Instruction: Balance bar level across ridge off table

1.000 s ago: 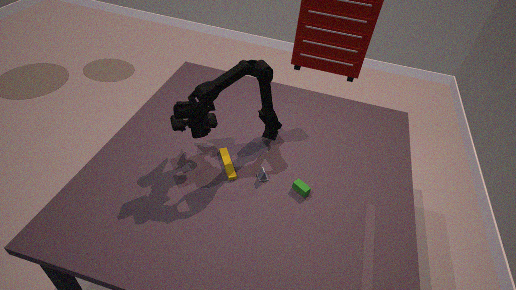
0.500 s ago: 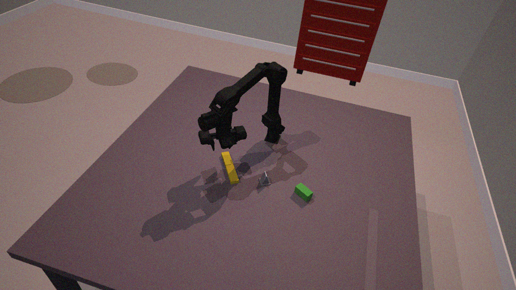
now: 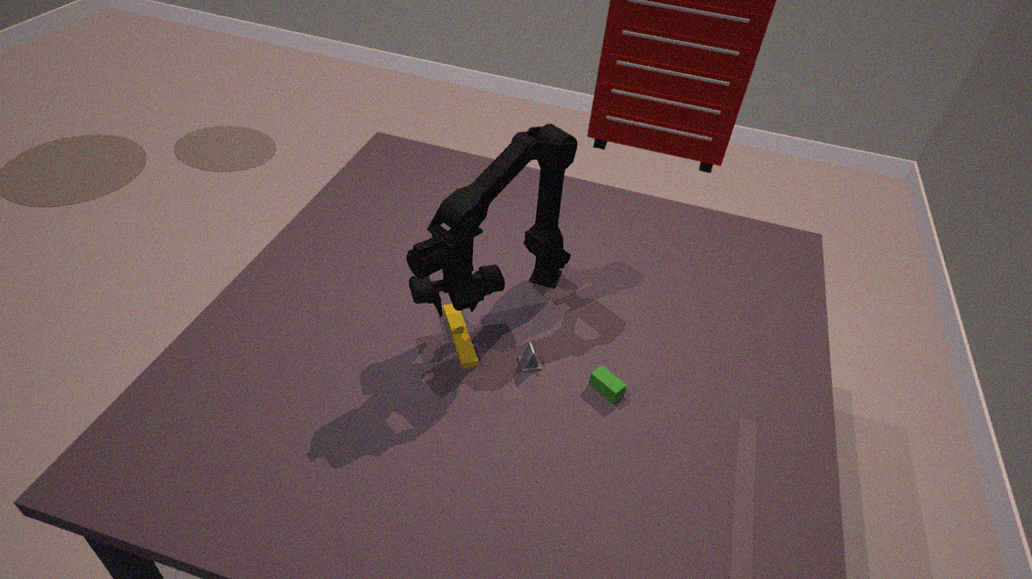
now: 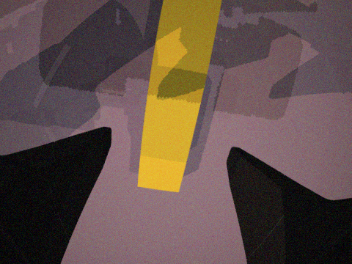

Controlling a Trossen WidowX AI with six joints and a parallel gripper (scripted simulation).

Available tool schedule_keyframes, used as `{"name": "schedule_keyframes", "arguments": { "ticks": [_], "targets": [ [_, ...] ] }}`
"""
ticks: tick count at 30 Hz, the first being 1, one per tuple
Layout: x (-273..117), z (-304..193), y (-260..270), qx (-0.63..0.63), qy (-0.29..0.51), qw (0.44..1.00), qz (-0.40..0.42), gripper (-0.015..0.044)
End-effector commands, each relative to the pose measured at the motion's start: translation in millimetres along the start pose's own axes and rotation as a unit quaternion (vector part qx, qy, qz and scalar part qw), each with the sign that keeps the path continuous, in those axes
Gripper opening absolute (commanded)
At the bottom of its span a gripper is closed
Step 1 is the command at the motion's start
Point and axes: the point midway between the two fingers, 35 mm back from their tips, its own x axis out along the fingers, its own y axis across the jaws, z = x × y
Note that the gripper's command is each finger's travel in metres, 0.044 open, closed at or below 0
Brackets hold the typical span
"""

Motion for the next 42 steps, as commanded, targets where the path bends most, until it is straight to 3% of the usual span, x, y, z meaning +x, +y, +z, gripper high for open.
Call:
{"name": "schedule_keyframes", "arguments": {
  "ticks": [1,34,40,42],
  "targets": [
    [10.8,0.1,1.4,0.002,0.0,1.0,0.004,0.0315],
    [36.6,0.1,1.6,0.002,0.0,1.0,0.004,0.0315],
    [36.2,-0.5,1.6,0.0,0.001,1.0,0.003,0.0157],
    [36.2,-0.5,1.6,0.0,0.001,1.0,0.003,0.0144]
  ]
}}
